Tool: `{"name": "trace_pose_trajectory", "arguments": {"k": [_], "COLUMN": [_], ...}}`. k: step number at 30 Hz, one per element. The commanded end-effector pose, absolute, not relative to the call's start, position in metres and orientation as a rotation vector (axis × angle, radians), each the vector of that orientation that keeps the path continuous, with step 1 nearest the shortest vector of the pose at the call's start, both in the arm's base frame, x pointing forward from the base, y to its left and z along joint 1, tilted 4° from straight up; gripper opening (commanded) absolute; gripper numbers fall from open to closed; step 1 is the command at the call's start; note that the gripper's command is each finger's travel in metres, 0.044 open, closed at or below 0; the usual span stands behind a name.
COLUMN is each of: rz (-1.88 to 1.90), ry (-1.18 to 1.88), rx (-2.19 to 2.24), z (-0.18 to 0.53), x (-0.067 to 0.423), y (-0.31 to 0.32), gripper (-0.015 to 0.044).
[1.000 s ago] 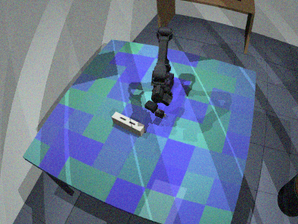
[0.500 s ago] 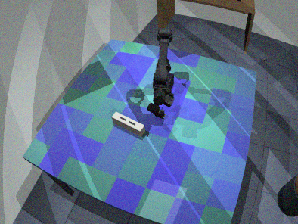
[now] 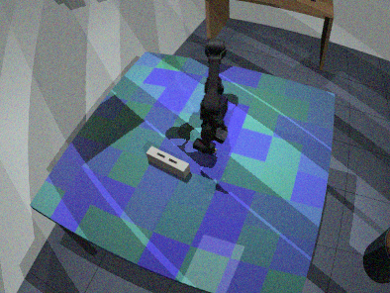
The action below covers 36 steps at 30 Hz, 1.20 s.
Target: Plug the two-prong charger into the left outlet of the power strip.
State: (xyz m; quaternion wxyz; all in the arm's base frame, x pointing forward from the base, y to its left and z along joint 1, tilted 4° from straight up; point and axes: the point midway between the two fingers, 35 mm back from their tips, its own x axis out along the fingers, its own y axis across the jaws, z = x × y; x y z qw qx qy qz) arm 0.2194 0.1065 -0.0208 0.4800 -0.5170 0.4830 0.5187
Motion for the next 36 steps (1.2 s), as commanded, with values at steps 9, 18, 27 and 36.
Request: {"name": "trace_pose_trajectory", "arguments": {"k": [9, 18, 27, 36], "rz": [1.272, 1.273, 1.270, 1.270], "ry": [1.190, 1.190, 1.181, 1.181], "rx": [-1.254, -1.254, -1.263, -1.263], "z": [-0.042, -0.055, -0.053, -0.053], "x": [0.215, 0.214, 0.217, 0.217], "y": [0.107, 0.107, 0.108, 0.108], "gripper": [0.0440, 0.0440, 0.0309, 0.0131]}}
